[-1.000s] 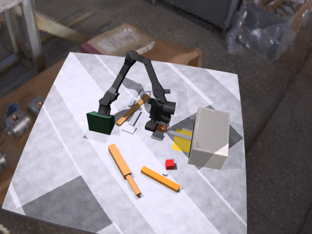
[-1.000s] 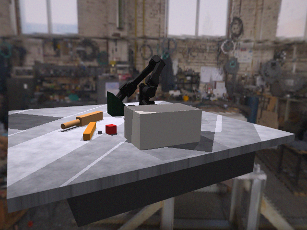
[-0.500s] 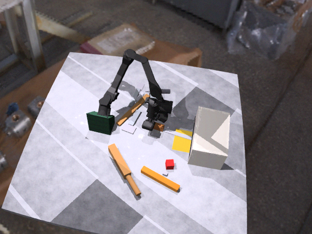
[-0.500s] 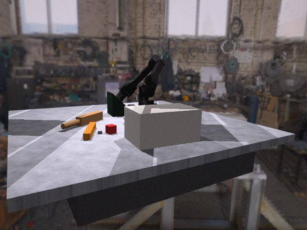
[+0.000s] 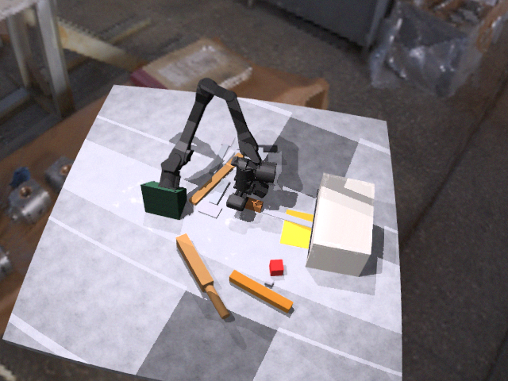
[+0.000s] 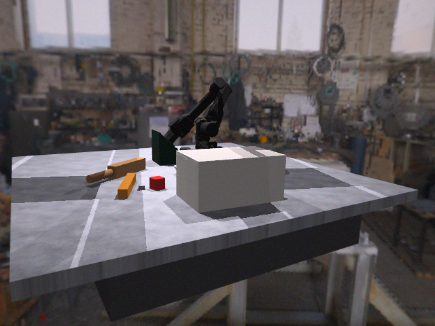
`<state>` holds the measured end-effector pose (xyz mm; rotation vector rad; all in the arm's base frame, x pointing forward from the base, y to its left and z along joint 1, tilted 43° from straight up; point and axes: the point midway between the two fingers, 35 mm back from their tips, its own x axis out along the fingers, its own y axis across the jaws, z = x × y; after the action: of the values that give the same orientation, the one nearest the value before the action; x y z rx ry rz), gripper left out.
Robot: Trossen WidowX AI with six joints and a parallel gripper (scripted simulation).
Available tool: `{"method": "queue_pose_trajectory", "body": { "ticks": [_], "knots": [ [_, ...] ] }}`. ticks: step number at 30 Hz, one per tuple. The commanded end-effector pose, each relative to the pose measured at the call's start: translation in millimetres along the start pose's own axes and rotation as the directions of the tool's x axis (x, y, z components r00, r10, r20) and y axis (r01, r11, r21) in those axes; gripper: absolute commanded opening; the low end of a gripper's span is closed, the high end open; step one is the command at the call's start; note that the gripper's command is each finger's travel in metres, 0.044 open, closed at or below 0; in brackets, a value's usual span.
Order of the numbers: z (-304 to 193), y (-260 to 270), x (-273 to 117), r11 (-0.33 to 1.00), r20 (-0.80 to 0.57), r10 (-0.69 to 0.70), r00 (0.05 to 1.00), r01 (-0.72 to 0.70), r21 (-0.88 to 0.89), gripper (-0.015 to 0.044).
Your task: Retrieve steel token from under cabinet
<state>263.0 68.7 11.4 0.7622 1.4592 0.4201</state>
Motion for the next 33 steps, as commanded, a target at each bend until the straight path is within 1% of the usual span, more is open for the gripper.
{"method": "queue_pose_trajectory", "body": {
  "ticks": [1, 20, 25, 33],
  "knots": [
    [-9, 0, 1, 1.000, -0.005, 0.000, 1.000, 0.000, 0.010, 0.0000],
    [-31, 2, 1, 1.000, -0.006, 0.001, 1.000, -0.001, 0.011, 0.0000],
    [-25, 3, 0, 1.000, -0.001, 0.000, 1.000, 0.000, 0.006, 0.0000],
    [-25, 6, -1, 0.999, -0.001, 0.000, 1.000, 0.000, 0.054, 0.0000]
  ]
}}
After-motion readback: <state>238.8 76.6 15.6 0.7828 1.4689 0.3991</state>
